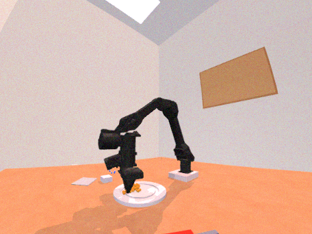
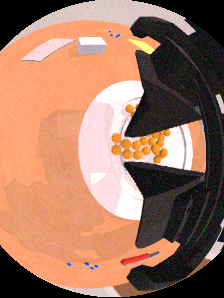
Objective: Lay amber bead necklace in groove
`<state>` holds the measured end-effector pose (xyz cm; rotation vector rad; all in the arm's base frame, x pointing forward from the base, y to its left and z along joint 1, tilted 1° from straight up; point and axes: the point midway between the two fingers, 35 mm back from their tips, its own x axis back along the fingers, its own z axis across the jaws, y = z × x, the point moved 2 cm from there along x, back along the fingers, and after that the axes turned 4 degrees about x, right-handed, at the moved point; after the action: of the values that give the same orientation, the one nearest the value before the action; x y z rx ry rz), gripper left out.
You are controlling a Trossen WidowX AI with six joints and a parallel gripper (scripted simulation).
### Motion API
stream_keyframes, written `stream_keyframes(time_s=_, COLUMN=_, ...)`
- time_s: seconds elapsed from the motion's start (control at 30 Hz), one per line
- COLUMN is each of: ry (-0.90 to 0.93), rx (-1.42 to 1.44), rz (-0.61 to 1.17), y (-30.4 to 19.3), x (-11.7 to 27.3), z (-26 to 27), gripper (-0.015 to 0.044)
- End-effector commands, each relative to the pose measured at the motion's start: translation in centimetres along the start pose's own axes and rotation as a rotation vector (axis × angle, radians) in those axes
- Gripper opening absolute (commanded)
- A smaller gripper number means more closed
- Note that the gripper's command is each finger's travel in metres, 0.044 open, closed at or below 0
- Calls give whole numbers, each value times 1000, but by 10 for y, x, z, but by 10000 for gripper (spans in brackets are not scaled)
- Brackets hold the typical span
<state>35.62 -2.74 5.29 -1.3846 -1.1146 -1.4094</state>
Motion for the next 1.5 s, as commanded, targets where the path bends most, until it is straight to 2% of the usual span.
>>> stream_keyframes(time_s=0.0, ry=0, rx=0, rz=0, y=0, x=0, z=0, gripper=0)
stream_keyframes(time_s=1.0, ry=4, rx=6, rz=-3, y=0, x=6, z=1, gripper=0)
stream_keyframes(time_s=1.47, ry=6, rx=6, rz=-1, y=-19, x=6, z=20, gripper=0)
